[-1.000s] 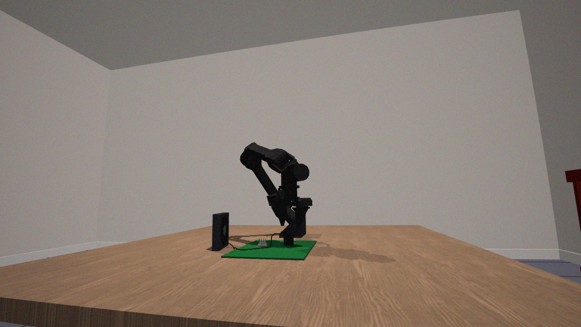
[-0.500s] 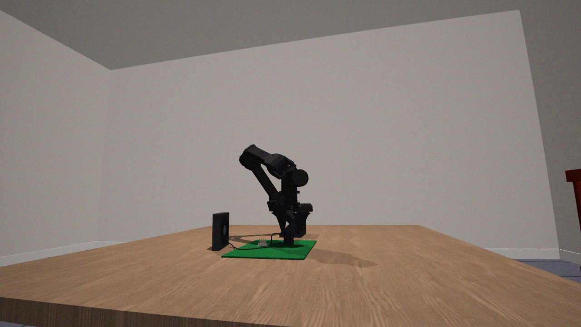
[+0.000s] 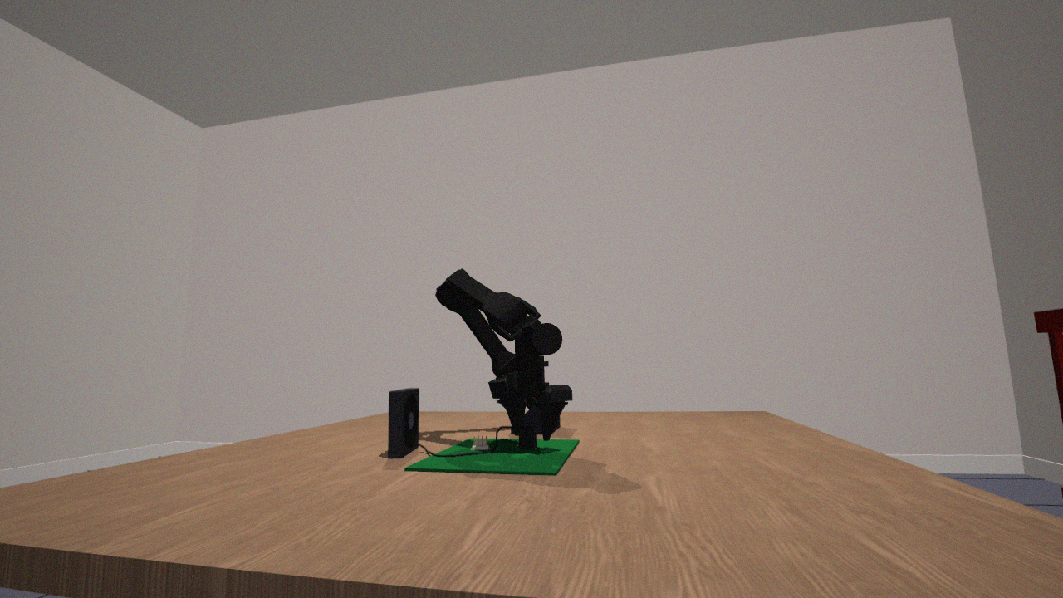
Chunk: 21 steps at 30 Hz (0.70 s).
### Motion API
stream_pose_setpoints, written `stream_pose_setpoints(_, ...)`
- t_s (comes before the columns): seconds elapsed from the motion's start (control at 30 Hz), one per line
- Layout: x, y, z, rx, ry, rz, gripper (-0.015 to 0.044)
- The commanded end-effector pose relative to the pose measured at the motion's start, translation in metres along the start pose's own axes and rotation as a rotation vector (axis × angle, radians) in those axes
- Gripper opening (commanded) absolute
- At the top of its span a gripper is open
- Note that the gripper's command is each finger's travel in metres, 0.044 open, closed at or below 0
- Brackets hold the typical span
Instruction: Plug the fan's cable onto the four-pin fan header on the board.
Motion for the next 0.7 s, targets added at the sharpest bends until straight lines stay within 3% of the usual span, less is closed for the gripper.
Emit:
stream_pose_setpoints(0.0,0.0076,0.0005,-0.0014,-0.003,0.005,-0.001,0.0440)
stream_pose_setpoints(0.13,0.0086,0.0005,-0.0015,-0.003,0.005,-0.001,0.0440)
stream_pose_setpoints(0.67,0.0060,0.0004,-0.0008,0.000,0.002,0.001,0.0020)
Point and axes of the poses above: the point midway between the two fingers, 35 mm back from their tips, its own x axis out along the fingers, its own z axis across the jaws, y = z × x, the point moved 2 cm from there along -x, back along the fingers, and after that the axes turned 12 degrees about -x, right-handed, at the moved point
